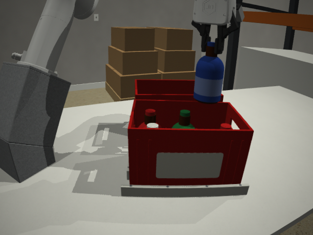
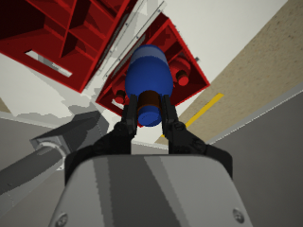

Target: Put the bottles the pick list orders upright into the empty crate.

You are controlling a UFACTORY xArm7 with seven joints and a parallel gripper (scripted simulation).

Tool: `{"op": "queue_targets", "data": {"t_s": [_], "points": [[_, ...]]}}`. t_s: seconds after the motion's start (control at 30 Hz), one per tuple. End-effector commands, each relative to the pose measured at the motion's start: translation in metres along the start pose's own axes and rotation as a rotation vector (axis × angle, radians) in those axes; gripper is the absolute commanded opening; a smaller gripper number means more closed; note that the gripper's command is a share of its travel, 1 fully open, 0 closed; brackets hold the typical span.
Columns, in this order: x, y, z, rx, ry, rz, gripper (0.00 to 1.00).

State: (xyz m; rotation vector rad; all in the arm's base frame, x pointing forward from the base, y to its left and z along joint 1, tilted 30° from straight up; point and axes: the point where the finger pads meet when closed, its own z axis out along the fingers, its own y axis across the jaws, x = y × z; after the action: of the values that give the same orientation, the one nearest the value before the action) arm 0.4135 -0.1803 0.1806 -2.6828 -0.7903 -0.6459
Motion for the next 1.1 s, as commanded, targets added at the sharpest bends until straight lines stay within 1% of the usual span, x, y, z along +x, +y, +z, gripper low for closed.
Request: {"op": "queue_targets", "data": {"t_s": [0.0, 0.17, 1.07], "points": [[-0.001, -0.007, -0.002, -0.005, 0.002, 0.000, 0.00], [-0.001, -0.013, -0.002, -0.005, 0.002, 0.000, 0.00], [-0.007, -0.063, -0.002, -0.005, 0.002, 0.000, 0.00]]}}
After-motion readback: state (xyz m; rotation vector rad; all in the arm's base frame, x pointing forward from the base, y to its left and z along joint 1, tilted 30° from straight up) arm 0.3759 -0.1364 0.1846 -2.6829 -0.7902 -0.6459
